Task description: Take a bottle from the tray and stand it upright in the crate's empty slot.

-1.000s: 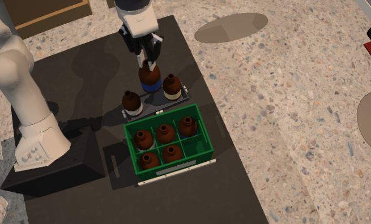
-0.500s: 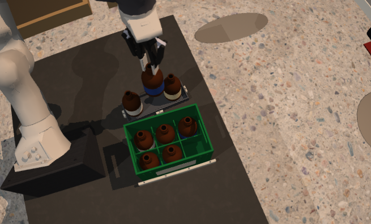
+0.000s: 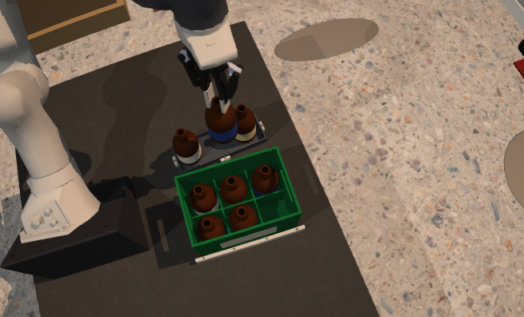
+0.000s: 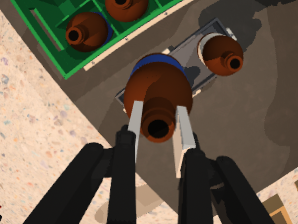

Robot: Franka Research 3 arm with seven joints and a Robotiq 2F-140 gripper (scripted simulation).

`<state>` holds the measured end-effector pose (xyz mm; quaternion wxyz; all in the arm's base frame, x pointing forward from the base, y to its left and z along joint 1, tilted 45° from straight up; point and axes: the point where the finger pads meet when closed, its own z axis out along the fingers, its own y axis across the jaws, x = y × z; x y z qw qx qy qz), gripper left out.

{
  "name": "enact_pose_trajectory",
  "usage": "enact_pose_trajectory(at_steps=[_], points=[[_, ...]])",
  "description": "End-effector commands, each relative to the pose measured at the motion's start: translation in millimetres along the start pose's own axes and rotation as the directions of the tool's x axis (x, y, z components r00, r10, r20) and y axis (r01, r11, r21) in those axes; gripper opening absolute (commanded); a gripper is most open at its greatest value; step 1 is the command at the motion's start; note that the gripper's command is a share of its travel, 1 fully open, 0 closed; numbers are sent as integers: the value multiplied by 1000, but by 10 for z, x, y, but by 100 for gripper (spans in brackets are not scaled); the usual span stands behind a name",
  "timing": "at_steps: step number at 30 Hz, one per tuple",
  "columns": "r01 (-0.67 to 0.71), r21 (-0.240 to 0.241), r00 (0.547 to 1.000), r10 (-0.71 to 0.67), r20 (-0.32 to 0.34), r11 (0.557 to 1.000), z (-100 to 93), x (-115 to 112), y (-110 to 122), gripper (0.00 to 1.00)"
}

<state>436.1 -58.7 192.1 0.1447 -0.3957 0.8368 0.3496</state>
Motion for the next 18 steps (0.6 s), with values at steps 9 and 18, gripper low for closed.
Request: enact_pose_trajectory(at_steps=[9,18], points=[[25,2,1000,-25,9,1000,-27,121,-213,0],[25,2,1000,-25,9,1000,-26,205,-352,0]])
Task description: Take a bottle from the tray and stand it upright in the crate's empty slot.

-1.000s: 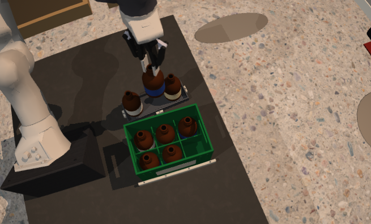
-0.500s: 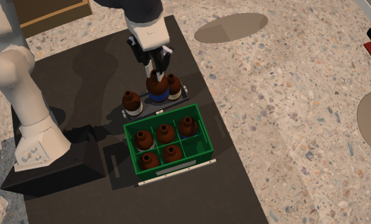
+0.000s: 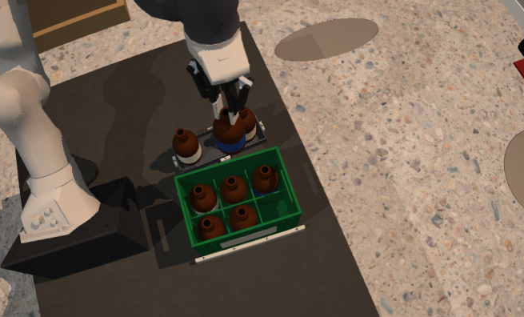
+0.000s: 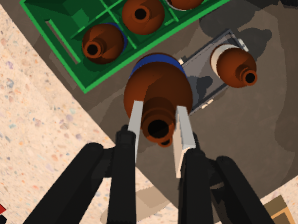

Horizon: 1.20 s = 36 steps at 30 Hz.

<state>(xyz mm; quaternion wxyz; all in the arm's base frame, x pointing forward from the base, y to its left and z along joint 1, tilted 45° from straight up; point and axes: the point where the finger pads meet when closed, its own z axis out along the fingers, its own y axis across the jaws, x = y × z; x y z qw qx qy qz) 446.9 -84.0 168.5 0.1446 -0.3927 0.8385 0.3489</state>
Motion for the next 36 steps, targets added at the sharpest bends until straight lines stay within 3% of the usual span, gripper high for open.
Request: enact_pose_trajectory(at_steps=[1,36], points=[[31,-2,999,-31,9,1000,-14,23,-68,0],[31,-2,999,-31,9,1000,-8,420,-729,0]])
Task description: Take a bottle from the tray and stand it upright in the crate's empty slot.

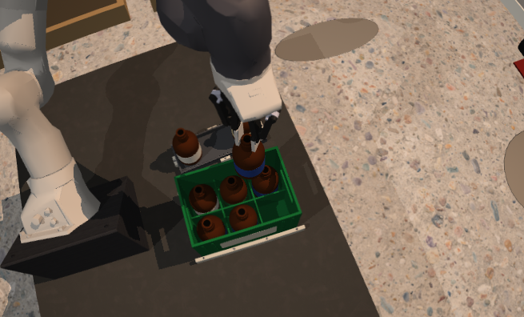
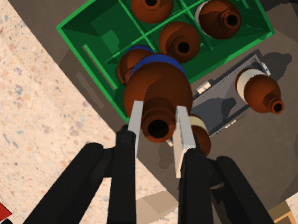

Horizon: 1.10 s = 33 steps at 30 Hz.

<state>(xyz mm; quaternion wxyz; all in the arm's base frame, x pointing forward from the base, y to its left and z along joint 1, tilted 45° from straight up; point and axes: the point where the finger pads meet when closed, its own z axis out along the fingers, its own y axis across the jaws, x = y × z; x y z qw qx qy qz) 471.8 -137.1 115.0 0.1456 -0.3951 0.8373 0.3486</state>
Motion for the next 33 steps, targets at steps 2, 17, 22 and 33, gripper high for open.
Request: enact_pose_trajectory(at_steps=[2,17,22,33], points=[[25,-1,1000,-25,8,1000,-11,35,-91,0],[25,-1,1000,-25,8,1000,-9,190,-346,0],[25,-1,1000,-25,8,1000,-9,245,-435,0],[25,-1,1000,-25,8,1000,-8,332,-578,0]])
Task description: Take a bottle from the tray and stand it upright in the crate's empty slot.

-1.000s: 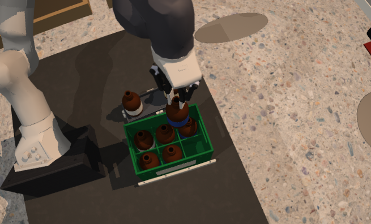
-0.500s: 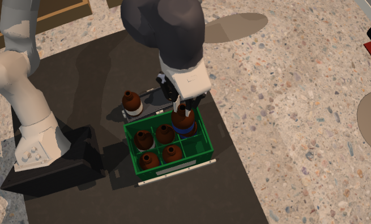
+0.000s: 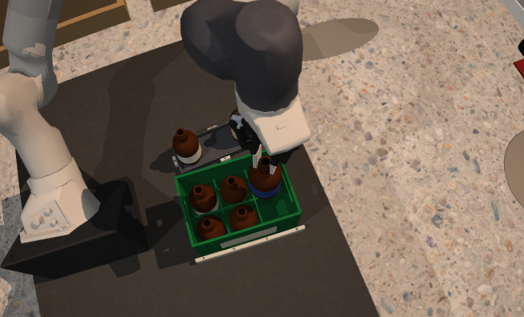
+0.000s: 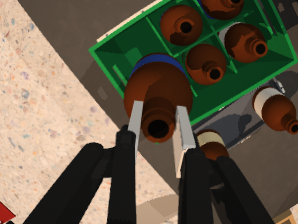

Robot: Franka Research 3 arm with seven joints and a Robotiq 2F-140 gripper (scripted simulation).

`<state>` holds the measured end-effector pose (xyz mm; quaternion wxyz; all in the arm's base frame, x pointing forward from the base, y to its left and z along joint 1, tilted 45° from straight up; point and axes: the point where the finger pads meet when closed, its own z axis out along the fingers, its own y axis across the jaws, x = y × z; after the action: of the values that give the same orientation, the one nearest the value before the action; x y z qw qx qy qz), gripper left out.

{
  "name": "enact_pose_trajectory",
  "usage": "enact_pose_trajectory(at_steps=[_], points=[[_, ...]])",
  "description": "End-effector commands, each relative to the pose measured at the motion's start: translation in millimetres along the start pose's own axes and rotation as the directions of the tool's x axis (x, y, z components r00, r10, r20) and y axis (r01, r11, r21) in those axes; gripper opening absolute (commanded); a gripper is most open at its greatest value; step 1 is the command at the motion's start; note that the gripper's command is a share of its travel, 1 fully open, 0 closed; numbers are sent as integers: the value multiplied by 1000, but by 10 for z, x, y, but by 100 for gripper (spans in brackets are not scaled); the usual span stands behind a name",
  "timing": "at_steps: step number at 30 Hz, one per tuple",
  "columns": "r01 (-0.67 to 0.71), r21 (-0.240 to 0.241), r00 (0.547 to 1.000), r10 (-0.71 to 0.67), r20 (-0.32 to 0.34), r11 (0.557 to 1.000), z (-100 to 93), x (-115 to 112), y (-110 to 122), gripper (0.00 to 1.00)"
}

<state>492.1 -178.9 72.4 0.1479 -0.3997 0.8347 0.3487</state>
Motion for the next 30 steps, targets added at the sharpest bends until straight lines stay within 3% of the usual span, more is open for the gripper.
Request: enact_pose_trajectory(at_steps=[1,30], points=[[14,0,1000,-14,7,1000,-13,17,-52,0],[14,0,1000,-14,7,1000,-12,173,-302,0]])
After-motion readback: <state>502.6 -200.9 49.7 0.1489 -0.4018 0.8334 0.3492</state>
